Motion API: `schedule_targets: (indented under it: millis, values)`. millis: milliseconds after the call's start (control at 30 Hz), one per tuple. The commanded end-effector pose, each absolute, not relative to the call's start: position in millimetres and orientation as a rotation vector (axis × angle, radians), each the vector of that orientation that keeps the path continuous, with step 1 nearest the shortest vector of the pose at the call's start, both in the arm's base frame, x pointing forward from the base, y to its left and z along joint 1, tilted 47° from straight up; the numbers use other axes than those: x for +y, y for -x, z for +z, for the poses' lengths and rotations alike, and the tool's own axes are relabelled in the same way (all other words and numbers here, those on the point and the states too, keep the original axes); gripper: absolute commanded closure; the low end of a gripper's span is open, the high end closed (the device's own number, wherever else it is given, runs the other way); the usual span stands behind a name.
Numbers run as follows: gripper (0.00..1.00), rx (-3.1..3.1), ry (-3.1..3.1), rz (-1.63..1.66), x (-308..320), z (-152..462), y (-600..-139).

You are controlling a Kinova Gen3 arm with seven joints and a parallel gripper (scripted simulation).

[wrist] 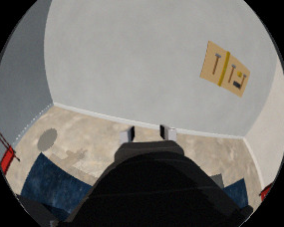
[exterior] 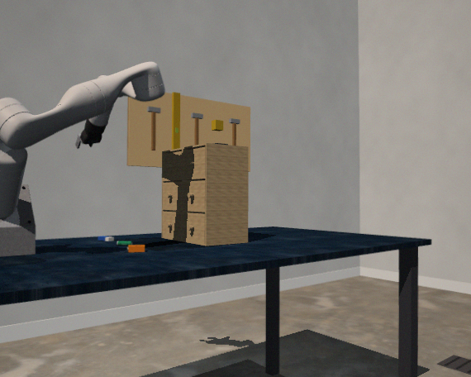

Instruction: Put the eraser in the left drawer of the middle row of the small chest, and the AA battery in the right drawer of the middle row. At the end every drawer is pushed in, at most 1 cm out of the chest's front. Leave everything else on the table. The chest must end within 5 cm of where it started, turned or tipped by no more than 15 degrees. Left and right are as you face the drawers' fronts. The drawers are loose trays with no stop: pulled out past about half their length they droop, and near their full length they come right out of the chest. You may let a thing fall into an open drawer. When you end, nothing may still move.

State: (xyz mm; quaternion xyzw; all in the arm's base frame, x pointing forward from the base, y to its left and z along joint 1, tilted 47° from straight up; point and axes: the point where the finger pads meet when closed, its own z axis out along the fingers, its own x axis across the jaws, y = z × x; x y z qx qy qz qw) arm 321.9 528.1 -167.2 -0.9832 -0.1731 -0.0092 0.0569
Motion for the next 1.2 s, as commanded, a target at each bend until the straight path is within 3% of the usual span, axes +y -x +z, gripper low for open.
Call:
schedule_targets:
  millis: [0,1167]
  values:
    - [0.00,-0.527,2.978,-0.034,531,-164,-323]
    - [0.00,-0.612,3.146,0.014,482,-137,-319]
